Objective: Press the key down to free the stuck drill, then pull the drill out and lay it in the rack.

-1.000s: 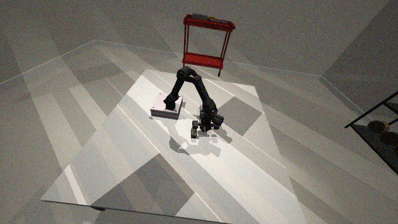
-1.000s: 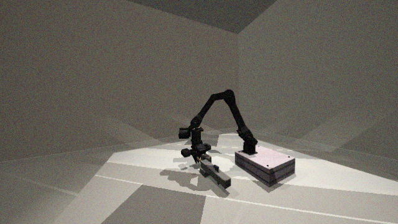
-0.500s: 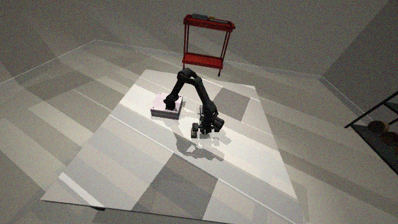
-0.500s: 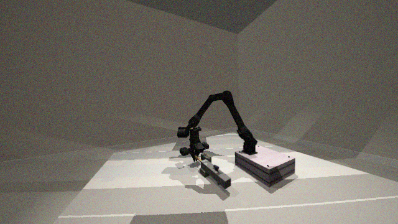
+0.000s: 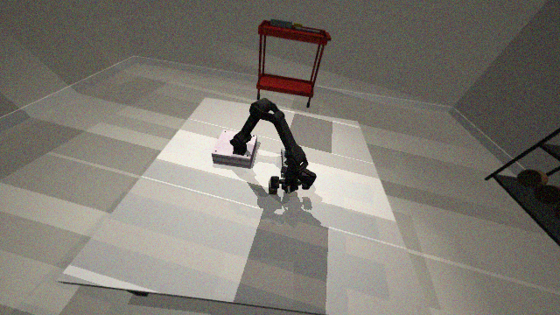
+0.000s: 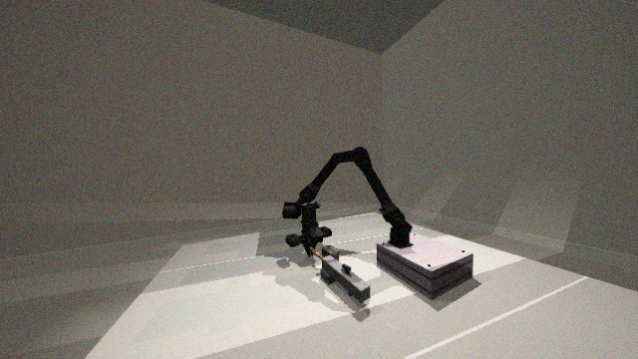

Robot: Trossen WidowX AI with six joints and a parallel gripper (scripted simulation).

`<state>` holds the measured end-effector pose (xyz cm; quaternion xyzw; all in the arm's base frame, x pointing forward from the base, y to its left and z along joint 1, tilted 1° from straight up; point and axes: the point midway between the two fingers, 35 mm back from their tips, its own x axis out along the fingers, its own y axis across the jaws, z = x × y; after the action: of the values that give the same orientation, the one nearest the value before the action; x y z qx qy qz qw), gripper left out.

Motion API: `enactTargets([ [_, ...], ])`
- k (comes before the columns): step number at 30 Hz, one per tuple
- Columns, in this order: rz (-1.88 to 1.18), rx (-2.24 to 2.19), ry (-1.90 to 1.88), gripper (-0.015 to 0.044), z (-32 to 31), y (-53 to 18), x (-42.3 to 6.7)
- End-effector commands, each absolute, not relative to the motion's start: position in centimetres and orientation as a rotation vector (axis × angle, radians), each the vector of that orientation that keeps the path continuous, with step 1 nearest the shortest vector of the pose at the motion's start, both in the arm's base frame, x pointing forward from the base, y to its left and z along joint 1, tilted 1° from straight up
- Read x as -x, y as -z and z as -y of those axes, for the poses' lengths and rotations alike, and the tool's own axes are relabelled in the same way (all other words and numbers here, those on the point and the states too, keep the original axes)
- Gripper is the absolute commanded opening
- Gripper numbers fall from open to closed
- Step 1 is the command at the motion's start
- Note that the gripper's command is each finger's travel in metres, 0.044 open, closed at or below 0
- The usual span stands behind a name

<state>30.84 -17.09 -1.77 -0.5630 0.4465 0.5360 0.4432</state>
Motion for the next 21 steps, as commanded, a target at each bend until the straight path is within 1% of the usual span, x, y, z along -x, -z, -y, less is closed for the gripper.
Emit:
enactTargets([
  [1, -1.106, 1.395, -1.337, 0.0000, 17.7, 1.9, -31.0],
  [21, -1.106, 1.395, -1.337, 0.0000, 17.3, 0.9, -30.7],
])
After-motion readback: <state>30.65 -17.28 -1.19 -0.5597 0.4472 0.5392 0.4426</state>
